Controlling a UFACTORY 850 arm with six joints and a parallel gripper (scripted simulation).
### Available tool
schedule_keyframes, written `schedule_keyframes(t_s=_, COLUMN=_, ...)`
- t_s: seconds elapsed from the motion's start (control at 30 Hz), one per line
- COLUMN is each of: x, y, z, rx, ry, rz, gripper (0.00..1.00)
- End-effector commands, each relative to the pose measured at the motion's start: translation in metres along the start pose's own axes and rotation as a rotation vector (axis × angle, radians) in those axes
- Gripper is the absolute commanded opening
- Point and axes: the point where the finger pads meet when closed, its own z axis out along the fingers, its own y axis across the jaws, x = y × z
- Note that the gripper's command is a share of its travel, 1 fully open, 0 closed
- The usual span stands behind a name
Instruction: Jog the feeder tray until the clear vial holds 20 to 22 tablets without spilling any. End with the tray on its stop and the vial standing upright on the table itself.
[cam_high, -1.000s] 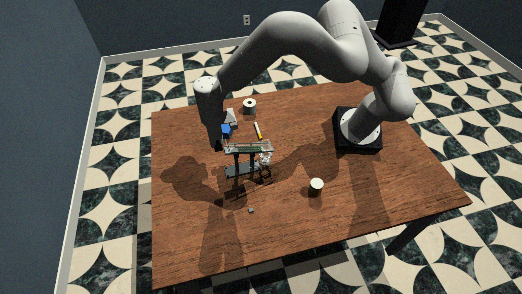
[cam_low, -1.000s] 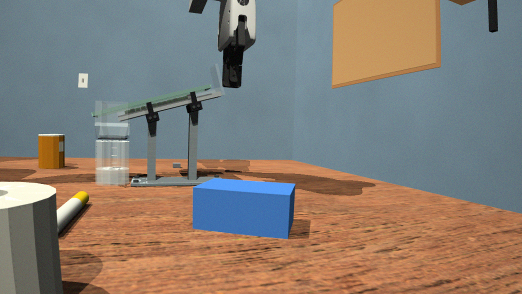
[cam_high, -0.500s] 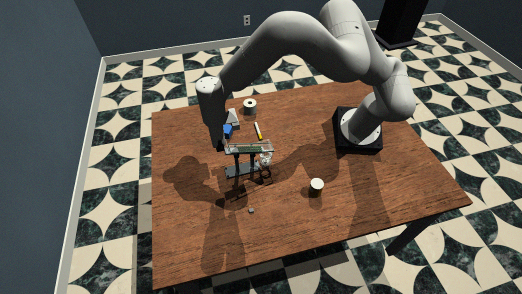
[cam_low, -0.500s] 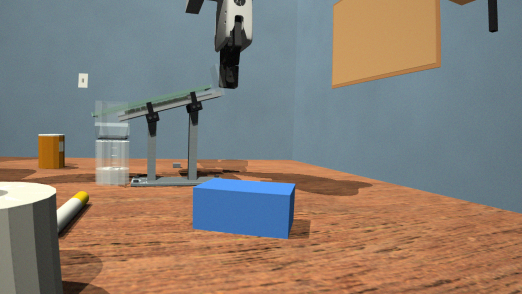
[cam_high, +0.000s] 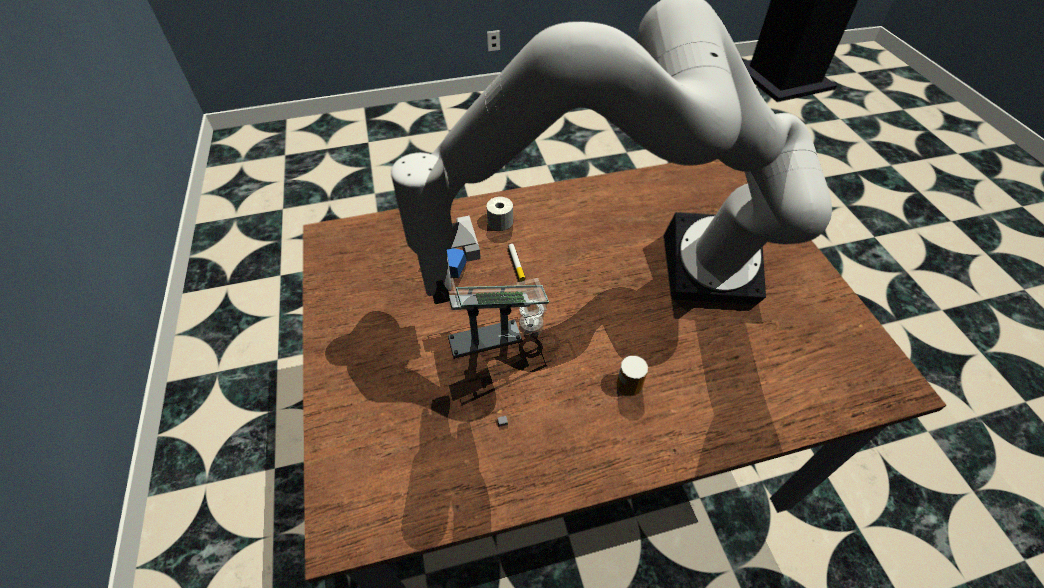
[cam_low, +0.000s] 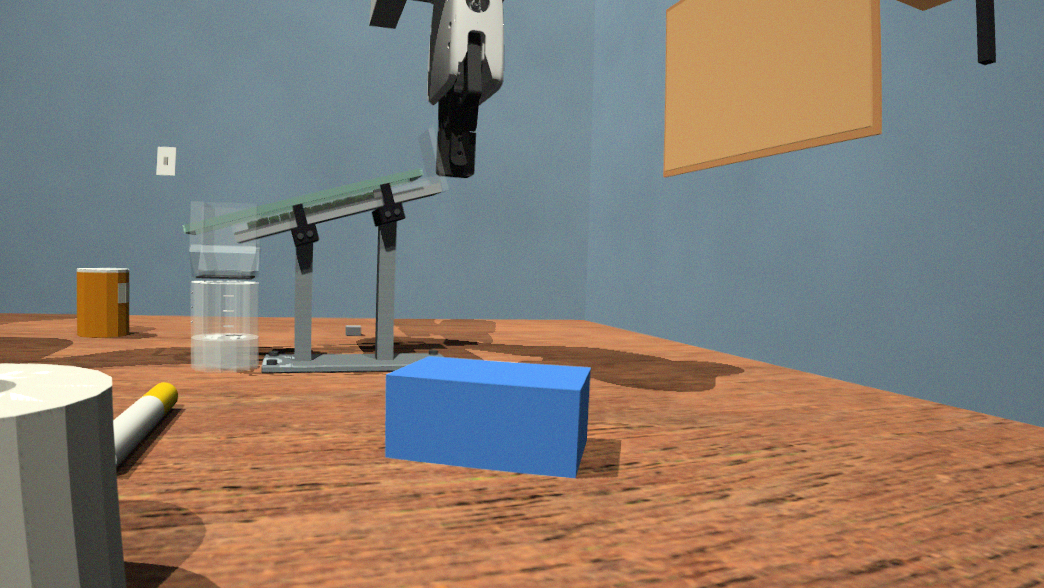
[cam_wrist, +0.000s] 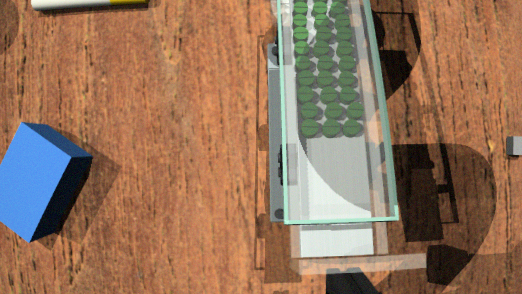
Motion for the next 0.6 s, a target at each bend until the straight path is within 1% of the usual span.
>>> schedule_keyframes(t_s=0.0, x=-0.006, y=0.0, z=-0.003, rx=0.0, ry=-0.002, rz=0.0, gripper=0.0)
schedule_keyframes(t_s=0.2, x=-0.02, y=0.0, z=-0.007, rx=0.0, ry=-0.002, rz=0.0, gripper=0.0)
schedule_keyframes(t_s=0.57, x=-0.021, y=0.0, z=-0.007, rx=0.0, ry=-0.002, rz=0.0, gripper=0.0)
